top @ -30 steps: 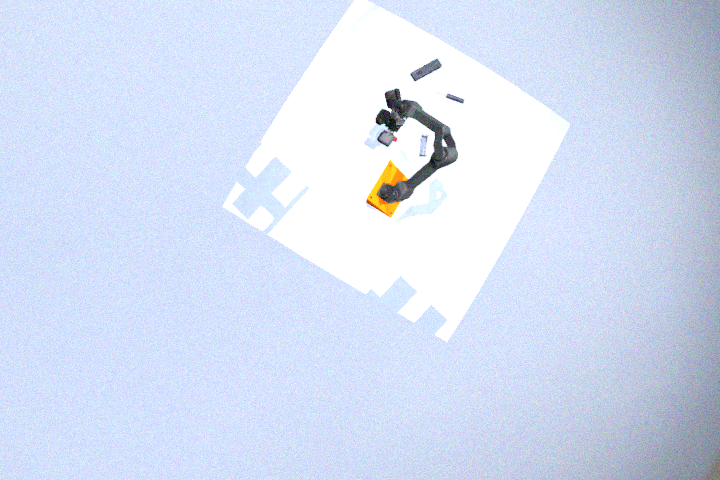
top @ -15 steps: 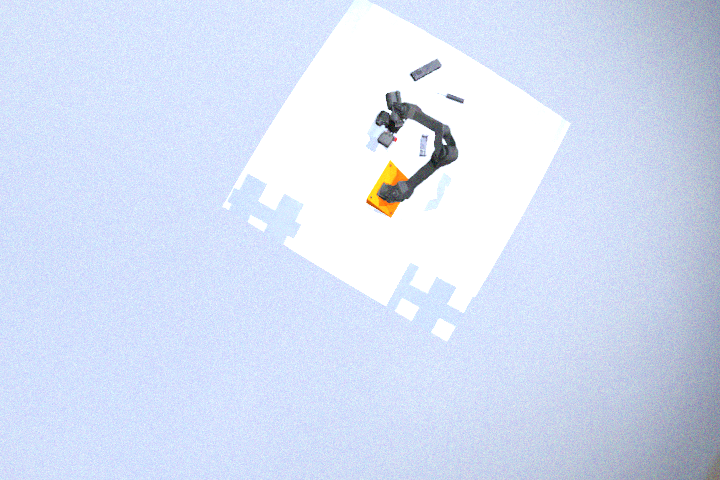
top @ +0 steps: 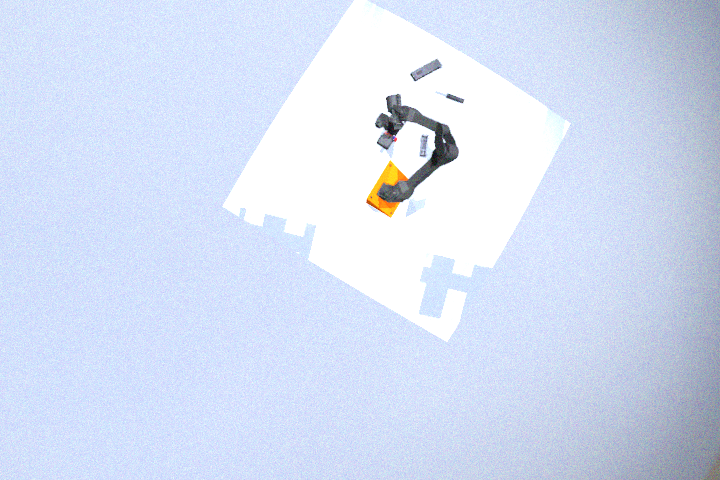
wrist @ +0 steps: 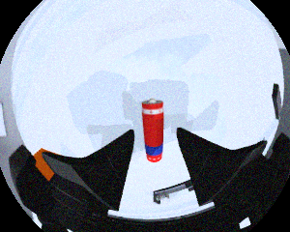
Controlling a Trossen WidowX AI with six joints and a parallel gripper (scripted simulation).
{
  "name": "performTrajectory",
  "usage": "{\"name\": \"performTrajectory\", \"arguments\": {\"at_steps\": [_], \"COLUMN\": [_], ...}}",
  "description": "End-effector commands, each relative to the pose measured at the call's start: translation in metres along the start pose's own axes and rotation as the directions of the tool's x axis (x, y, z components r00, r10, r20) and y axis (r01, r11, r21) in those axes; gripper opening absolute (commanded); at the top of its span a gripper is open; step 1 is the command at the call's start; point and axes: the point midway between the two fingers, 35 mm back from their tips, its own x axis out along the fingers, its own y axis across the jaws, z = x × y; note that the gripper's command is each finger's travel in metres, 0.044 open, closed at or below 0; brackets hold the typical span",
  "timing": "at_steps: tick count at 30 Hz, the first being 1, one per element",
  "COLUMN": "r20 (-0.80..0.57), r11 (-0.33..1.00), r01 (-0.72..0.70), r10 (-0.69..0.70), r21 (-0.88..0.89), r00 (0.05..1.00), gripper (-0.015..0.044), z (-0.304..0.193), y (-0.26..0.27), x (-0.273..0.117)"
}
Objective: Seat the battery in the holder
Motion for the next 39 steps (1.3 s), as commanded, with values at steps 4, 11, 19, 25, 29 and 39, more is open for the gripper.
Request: {"name": "performTrajectory", "arguments": {"at_steps": [4,11,19,25,29,39], "r20": [-0.010,-0.010,-0.007,-0.007,-0.001,0.003], "r11": [1.000,1.000,1.000,1.000,0.973,0.631], "r01": [-0.004,-0.004,-0.004,-0.004,-0.002,-0.003], "r10": [0.004,0.004,0.004,0.004,0.002,0.001], "r21": [-0.007,-0.007,-0.008,0.004,0.230,0.776], "r00": [1.000,1.000,1.000,1.000,1.000,1.000], "gripper": [0.0173,0.0068,0.0063,0.0063,0.0063,0.0063], "z": [-0.001,-0.001,0.000,-0.001,-0.030,-0.125], "y": [0.002,0.002,0.001,0.001,-0.016,-0.047], "x": [0.007,0.007,-0.029,-0.044,-0.052,-0.068]}}
